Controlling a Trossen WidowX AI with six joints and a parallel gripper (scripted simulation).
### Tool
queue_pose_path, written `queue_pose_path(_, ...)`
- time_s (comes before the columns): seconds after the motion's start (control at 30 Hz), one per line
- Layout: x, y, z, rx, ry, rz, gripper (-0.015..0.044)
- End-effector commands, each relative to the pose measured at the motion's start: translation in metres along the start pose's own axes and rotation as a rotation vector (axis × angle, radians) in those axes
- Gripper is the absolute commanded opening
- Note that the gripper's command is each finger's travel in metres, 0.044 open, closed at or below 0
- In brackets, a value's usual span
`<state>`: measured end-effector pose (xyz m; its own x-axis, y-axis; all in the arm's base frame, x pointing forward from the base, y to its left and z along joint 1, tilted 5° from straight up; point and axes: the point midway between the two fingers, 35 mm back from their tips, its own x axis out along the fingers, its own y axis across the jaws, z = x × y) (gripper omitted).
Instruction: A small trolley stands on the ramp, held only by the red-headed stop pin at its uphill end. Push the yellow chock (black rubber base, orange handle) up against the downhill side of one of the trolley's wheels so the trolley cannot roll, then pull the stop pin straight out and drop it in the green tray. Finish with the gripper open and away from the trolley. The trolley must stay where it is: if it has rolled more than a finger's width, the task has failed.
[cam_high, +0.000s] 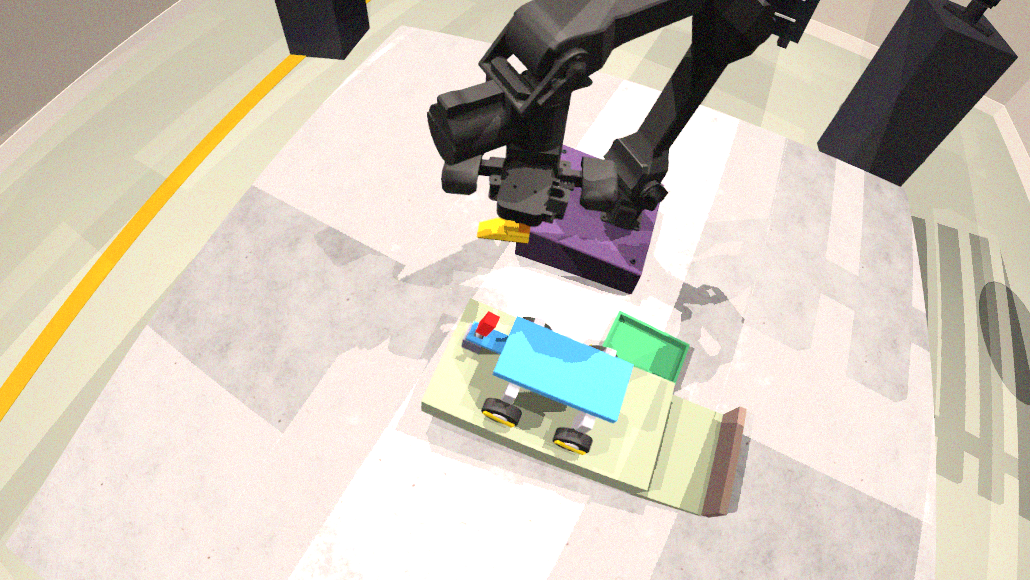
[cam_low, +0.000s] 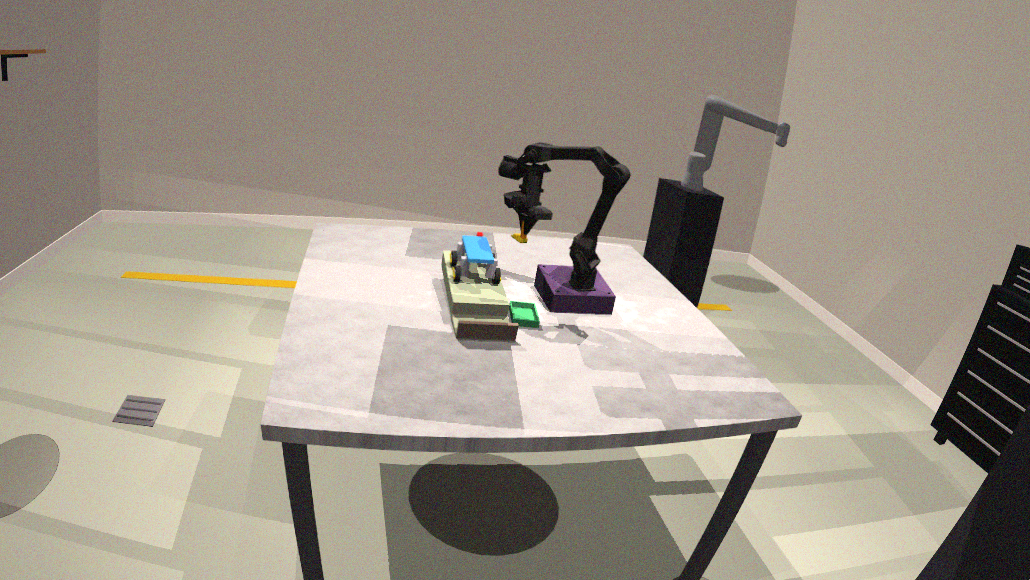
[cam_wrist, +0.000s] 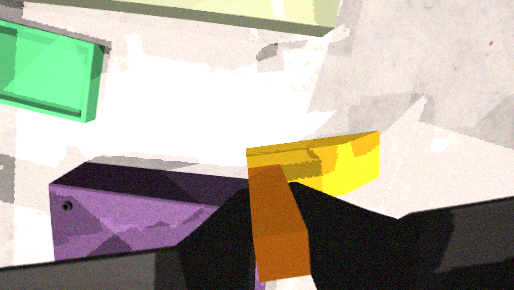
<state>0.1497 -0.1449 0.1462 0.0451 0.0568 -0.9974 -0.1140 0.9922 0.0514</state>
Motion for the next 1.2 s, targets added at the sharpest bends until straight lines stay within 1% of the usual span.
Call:
queue_pose_path(0.0, -0.001, 0.000, 0.000, 0.131, -0.001, 0.000, 0.0000)
queue_pose_path(0.13, -0.001, 0.000, 0.000, 0.246, 0.000, 0.001, 0.0000)
queue_pose_path(0.4, 0.000, 0.004, 0.003, 0.252, -0.001, 0.001, 0.0000)
queue_pose_path(1.17, 0.004, 0.071, 0.046, 0.252, -0.005, 0.009, 0.0000)
